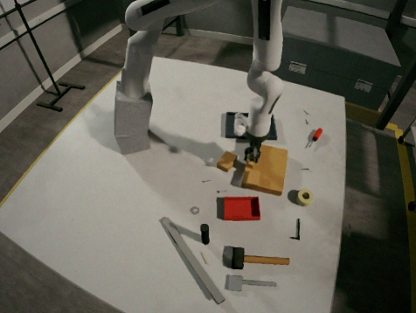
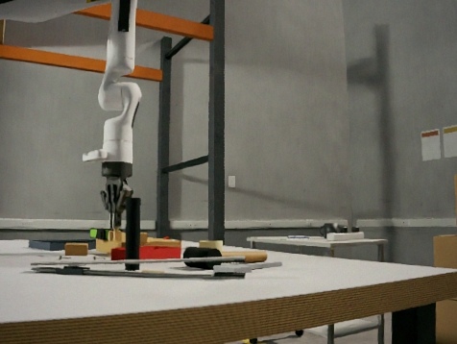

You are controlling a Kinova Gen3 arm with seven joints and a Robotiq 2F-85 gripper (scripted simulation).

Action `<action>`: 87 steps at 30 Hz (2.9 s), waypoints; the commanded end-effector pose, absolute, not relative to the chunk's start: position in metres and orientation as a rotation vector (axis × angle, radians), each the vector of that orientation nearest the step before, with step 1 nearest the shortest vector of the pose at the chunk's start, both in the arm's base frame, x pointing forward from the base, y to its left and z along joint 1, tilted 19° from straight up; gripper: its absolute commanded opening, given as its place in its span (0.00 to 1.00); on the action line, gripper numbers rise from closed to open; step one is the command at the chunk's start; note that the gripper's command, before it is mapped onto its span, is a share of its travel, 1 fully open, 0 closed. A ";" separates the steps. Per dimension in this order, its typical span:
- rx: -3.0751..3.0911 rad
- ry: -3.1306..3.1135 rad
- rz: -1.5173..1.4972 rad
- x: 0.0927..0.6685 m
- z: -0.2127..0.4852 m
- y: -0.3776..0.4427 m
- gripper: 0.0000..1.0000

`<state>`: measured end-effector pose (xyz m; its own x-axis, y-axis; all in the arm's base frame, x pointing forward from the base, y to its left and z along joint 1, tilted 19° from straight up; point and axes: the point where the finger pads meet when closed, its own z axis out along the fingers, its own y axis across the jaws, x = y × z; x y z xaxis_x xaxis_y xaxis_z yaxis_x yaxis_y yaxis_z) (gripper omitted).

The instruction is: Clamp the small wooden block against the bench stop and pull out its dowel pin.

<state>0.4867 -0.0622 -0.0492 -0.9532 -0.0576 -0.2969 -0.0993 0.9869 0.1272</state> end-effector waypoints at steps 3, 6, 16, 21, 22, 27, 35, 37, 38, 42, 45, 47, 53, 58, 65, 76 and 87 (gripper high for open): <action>-0.128 2.833 0.199 0.487 -0.048 -0.063 0.10; -0.136 2.832 0.198 0.487 -0.048 -0.063 0.10; -0.158 2.830 0.195 0.487 -0.048 -0.063 0.10; -0.172 2.829 0.193 0.487 -0.048 -0.063 0.10; -0.175 2.828 0.192 0.487 -0.048 -0.063 0.10; -0.190 2.827 0.190 0.487 -0.048 -0.063 0.10; -0.208 2.825 0.187 0.487 -0.048 -0.063 0.10; -0.214 2.824 0.186 0.487 -0.048 -0.063 0.10; -0.217 2.824 0.186 0.487 -0.048 -0.063 0.10; -0.229 2.822 0.184 0.487 -0.048 -0.063 0.10; -0.239 2.821 0.182 0.487 -0.048 -0.063 0.10; -0.242 2.821 0.182 0.487 -0.048 -0.063 0.10; -0.259 2.819 0.179 0.487 -0.048 -0.063 0.10; -0.275 2.817 0.176 0.487 -0.048 -0.063 0.10; -0.293 2.814 0.174 0.487 -0.048 -0.063 0.10; -0.332 2.809 0.167 0.487 -0.048 -0.063 0.10; -0.365 2.804 0.162 0.487 -0.048 -0.063 0.10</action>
<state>0.4867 -0.0623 -0.0491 -0.9223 -0.2250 -0.3143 -0.2603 0.9627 0.0746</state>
